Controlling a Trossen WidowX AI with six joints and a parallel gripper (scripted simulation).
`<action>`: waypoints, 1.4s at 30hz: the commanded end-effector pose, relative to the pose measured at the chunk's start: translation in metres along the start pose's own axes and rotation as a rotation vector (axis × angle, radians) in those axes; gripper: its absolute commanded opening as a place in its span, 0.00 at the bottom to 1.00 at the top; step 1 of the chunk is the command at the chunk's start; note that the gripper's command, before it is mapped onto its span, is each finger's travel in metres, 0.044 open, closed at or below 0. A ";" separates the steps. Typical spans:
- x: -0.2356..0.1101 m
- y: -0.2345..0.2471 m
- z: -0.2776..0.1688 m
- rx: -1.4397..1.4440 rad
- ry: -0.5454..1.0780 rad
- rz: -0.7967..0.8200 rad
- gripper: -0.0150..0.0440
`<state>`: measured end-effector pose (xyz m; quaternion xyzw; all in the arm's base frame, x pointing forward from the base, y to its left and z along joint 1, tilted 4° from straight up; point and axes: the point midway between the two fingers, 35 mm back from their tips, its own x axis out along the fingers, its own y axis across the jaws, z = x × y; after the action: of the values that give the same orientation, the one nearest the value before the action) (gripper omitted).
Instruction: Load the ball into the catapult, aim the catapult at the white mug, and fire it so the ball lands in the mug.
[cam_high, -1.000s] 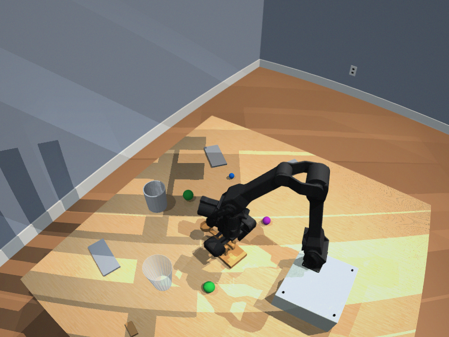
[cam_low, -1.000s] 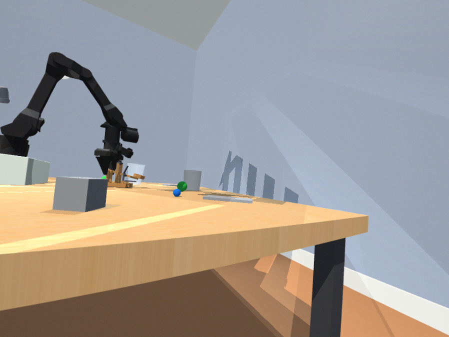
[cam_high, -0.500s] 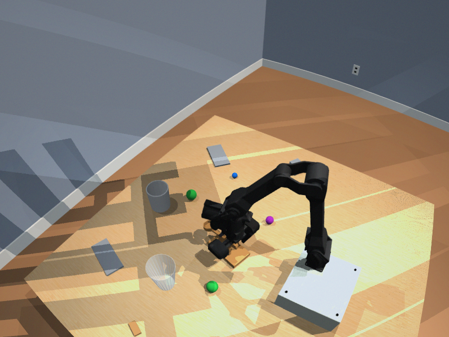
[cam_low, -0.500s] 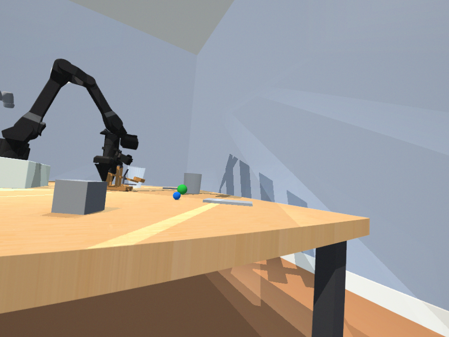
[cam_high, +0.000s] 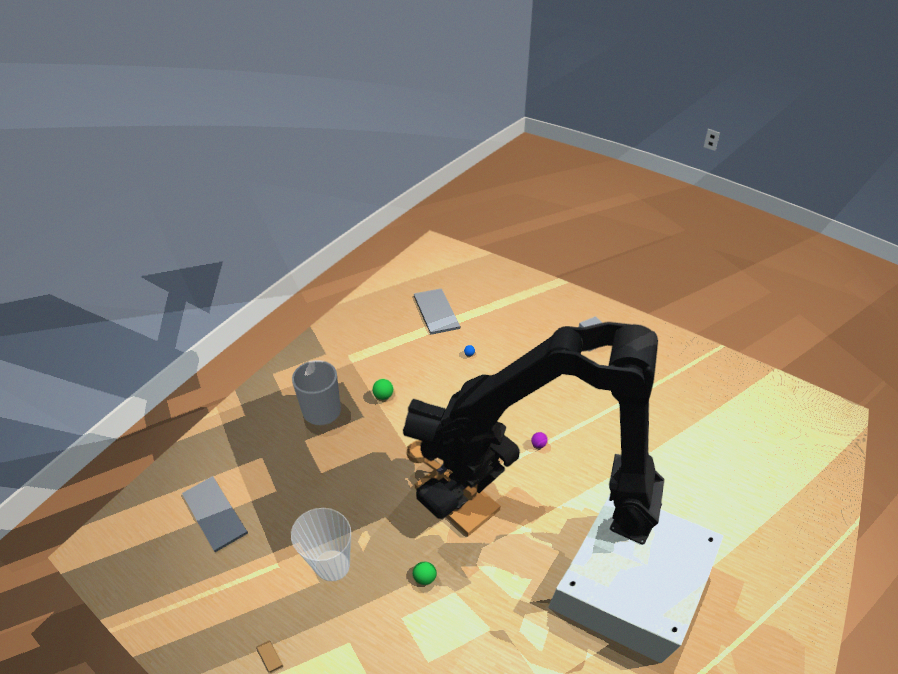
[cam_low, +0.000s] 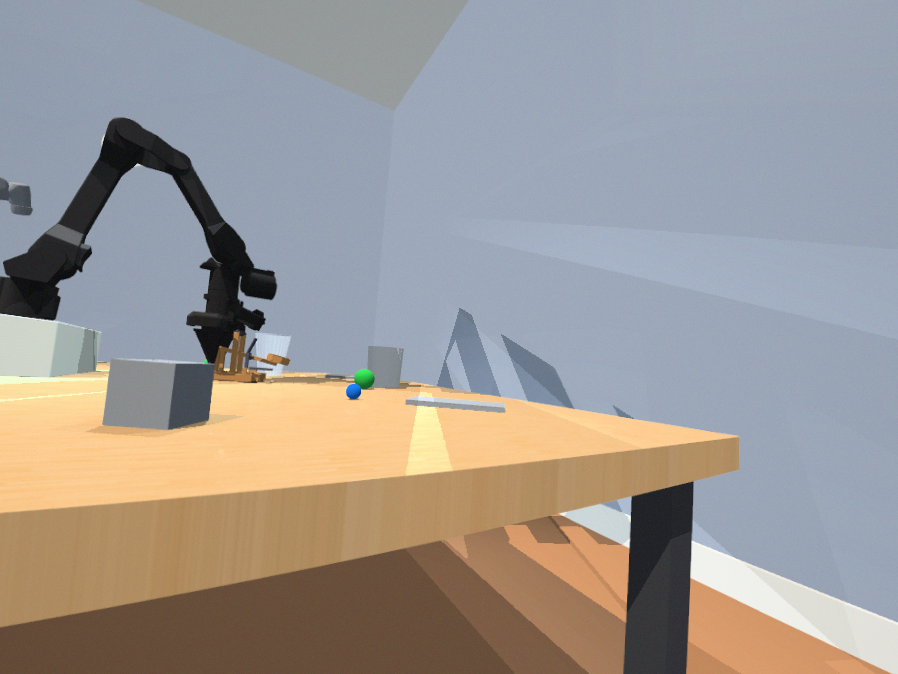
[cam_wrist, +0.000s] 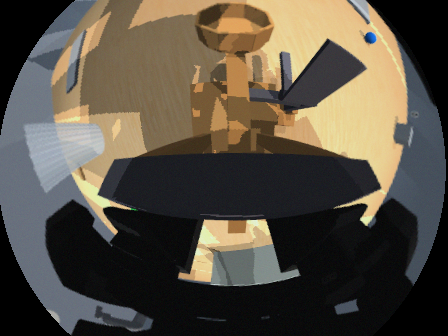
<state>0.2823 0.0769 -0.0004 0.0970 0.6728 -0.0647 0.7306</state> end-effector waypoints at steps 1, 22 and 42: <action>0.000 0.000 0.000 0.000 -0.001 0.002 0.45; -0.050 -0.010 0.017 0.364 0.002 -0.001 0.25; -0.048 -0.011 0.052 0.938 0.006 -0.002 0.25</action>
<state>0.3181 0.0509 0.0468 0.4000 0.5831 -0.3540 0.6121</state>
